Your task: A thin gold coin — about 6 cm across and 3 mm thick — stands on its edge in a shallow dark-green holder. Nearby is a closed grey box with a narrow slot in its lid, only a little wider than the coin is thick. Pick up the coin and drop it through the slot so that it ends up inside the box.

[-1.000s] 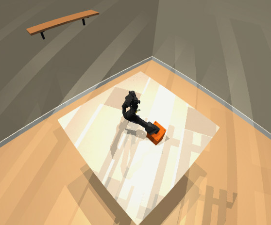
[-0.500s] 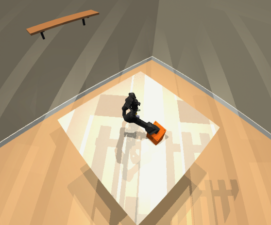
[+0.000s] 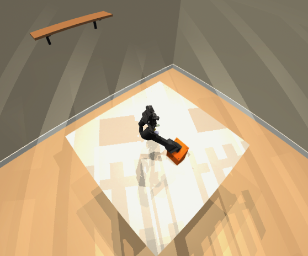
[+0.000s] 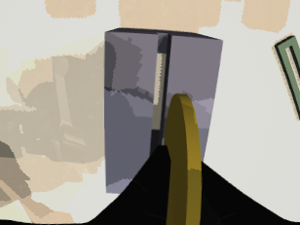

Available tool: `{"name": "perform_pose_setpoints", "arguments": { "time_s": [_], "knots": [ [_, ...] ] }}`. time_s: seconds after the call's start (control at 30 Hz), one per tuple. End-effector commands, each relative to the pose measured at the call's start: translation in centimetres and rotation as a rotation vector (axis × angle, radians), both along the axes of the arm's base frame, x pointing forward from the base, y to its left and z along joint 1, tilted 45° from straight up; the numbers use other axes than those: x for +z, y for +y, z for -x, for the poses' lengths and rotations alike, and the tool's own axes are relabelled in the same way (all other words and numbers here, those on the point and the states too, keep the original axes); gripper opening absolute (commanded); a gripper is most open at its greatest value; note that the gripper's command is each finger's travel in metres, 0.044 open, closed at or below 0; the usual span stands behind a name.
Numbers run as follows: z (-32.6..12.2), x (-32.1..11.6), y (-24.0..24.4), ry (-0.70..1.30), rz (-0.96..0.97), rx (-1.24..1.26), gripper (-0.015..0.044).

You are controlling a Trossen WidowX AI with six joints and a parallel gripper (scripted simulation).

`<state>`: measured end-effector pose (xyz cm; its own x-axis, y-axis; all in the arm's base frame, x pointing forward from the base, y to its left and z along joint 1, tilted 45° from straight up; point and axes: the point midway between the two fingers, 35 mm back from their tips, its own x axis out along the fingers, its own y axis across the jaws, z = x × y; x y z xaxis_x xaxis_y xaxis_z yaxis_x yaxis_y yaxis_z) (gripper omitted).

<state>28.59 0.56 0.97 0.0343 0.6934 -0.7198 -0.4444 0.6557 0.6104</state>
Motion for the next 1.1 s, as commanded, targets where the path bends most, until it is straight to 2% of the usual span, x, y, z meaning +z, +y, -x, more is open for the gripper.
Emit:
{"name": "perform_pose_setpoints", "arguments": {
  "time_s": [0.0,1.07],
  "knots": [
    [0.28,-0.07,0.43,0.011,-0.004,-0.005,0.0000],
    [0.50,-0.46,0.68,0.009,0.000,-0.005,0.0000]
  ]
}}
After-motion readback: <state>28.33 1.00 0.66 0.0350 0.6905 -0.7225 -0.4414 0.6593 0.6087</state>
